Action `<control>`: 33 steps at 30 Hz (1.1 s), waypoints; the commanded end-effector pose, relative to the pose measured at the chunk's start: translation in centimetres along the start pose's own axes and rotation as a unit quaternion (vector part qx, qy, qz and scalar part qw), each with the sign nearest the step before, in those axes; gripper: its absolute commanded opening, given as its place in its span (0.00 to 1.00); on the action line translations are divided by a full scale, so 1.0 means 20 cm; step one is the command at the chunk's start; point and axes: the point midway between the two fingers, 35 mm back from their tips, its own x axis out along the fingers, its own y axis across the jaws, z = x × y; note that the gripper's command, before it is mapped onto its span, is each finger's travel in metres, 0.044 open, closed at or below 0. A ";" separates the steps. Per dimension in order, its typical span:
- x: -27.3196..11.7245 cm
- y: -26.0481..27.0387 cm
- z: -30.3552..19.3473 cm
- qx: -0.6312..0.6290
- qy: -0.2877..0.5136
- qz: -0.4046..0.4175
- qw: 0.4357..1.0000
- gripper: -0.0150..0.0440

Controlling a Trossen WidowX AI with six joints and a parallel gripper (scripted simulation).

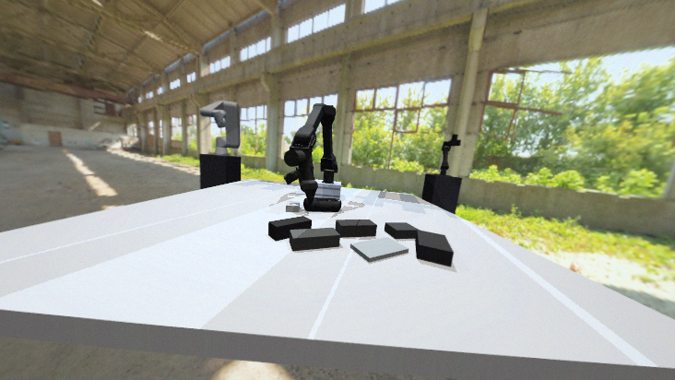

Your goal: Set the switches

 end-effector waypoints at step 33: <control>-0.08 0.00 -0.06 -0.003 -0.008 0.001 1.000 0.82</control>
